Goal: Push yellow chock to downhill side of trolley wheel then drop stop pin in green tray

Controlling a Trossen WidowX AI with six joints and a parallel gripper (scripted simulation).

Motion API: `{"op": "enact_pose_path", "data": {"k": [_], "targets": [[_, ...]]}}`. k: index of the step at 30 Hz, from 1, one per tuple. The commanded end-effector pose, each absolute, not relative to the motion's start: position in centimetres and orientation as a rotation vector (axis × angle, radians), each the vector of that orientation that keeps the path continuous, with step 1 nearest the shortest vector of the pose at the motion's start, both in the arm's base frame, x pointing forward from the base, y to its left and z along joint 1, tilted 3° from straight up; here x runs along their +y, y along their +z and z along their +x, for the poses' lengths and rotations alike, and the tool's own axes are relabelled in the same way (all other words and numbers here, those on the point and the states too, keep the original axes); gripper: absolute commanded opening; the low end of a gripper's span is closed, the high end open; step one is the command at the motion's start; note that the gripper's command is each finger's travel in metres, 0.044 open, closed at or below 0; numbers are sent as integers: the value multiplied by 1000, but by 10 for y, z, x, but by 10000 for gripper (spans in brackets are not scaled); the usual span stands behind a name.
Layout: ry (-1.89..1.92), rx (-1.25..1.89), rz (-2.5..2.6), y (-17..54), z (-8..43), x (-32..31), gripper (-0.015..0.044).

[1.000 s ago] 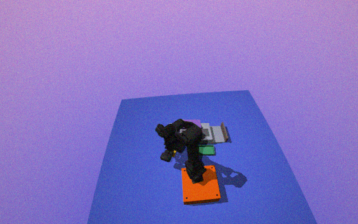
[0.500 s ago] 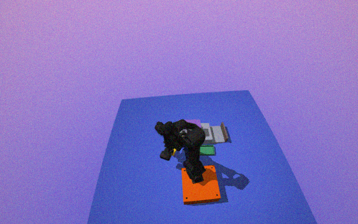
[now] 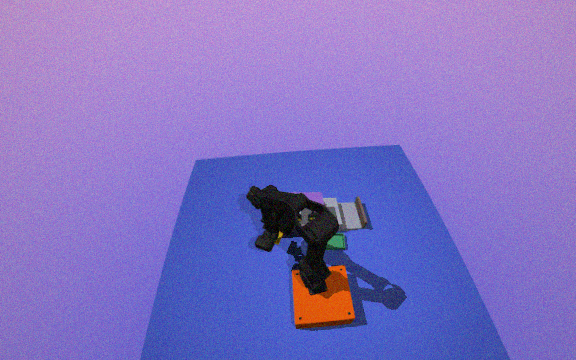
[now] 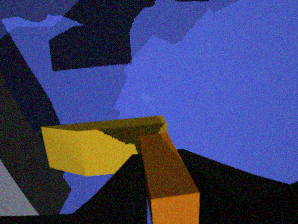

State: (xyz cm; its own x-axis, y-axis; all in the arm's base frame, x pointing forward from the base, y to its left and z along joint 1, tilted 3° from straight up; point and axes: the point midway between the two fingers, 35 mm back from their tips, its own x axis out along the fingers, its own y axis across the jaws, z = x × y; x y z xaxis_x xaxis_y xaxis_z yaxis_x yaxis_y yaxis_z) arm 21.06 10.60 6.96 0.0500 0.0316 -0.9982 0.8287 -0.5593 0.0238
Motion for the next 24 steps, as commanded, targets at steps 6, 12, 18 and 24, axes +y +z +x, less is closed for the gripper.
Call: {"op": "enact_pose_path", "data": {"k": [6, 12, 18, 24], "targets": [[-1574, 874, 1689, 99, 209, 105, 0], [-1574, 874, 1689, 117, 208, 105, 0], [-1574, 874, 1689, 135, 208, 105, 0], [-1574, 874, 1689, 145, 207, 105, 0]]}}
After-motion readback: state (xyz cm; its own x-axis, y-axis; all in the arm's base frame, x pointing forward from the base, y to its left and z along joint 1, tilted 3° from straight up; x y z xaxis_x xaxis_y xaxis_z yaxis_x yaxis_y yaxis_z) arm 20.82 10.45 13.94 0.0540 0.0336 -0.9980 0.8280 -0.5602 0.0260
